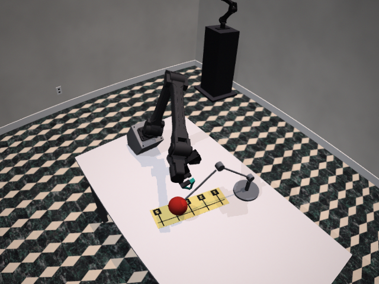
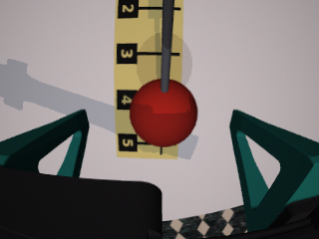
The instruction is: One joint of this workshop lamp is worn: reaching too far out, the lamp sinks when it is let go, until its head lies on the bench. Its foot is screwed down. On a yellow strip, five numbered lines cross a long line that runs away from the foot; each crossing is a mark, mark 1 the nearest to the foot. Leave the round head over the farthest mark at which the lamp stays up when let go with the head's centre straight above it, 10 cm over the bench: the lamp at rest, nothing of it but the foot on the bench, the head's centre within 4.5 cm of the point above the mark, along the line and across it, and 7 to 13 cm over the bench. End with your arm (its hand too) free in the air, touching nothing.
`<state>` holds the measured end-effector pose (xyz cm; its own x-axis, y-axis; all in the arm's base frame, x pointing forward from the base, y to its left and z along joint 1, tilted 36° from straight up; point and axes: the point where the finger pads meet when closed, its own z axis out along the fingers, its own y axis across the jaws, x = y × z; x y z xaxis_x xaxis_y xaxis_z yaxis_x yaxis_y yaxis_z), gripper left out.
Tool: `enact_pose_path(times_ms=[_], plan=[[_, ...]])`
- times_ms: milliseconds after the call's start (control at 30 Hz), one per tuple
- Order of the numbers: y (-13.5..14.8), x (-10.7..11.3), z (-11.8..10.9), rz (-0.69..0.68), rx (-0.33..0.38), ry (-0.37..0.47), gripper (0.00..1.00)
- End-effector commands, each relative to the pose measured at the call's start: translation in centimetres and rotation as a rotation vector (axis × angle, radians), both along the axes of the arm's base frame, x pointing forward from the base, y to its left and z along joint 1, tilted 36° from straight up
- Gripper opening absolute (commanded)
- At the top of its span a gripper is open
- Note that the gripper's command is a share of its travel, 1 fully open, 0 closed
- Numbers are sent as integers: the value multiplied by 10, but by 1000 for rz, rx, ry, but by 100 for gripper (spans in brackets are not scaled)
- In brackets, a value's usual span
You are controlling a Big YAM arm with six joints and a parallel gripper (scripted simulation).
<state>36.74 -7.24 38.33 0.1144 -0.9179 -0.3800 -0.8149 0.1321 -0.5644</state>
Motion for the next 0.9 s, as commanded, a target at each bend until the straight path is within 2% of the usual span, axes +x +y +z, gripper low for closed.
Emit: enact_pose_path(times_ms=[0,267,867], plan=[[5,8,-2,-7,9,-4,100],[12,19,-20,3,8,0,100],[27,35,-44,0,-2,-10,100]])
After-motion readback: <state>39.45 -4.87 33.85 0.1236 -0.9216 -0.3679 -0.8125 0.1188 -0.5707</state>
